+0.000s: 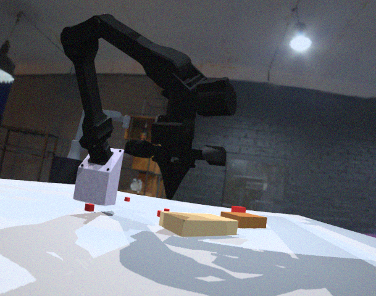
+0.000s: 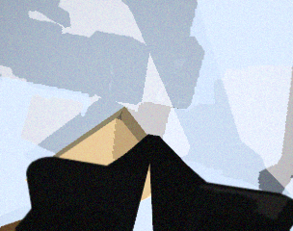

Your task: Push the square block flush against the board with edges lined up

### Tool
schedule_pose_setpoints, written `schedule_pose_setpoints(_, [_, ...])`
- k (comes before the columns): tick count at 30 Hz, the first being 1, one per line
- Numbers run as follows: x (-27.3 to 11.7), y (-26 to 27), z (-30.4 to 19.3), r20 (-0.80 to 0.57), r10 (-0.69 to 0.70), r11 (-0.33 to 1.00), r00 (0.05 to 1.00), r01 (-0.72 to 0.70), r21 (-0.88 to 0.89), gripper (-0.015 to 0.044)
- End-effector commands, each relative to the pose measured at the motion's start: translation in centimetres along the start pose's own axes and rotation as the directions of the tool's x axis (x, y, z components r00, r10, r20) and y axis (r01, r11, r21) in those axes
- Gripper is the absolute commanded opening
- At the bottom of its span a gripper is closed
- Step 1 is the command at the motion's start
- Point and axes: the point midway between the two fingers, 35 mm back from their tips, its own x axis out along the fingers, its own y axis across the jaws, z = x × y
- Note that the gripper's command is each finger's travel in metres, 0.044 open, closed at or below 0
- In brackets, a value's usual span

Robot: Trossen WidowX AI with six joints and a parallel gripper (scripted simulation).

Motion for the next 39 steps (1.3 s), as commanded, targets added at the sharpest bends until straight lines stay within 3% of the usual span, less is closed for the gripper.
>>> schedule_pose_setpoints(1, [0.1, 1.5, 0.1, 0.001, -0.004, 0.988, 1.0, 0.004, -0.156, 0.0])
schedule_pose_setpoints(19, [0.5, 6.4, 0.6, 0.003, -0.004, 0.731, 1.0, 0.005, -0.683, 0.0])
schedule_pose_setpoints(28, [0.7, 6.6, 0.6, 0.003, -0.004, 0.715, 1.0, 0.005, -0.699, 0.0])
schedule_pose_setpoints(33, [5.7, 6.5, 0.6, 0.005, -0.004, 0.715, 1.0, 0.006, -0.699, 0.0])
schedule_pose_setpoints(39, [6.0, 6.5, 0.6, 0.006, -0.004, 0.716, 1.0, 0.007, -0.699, 0.0])
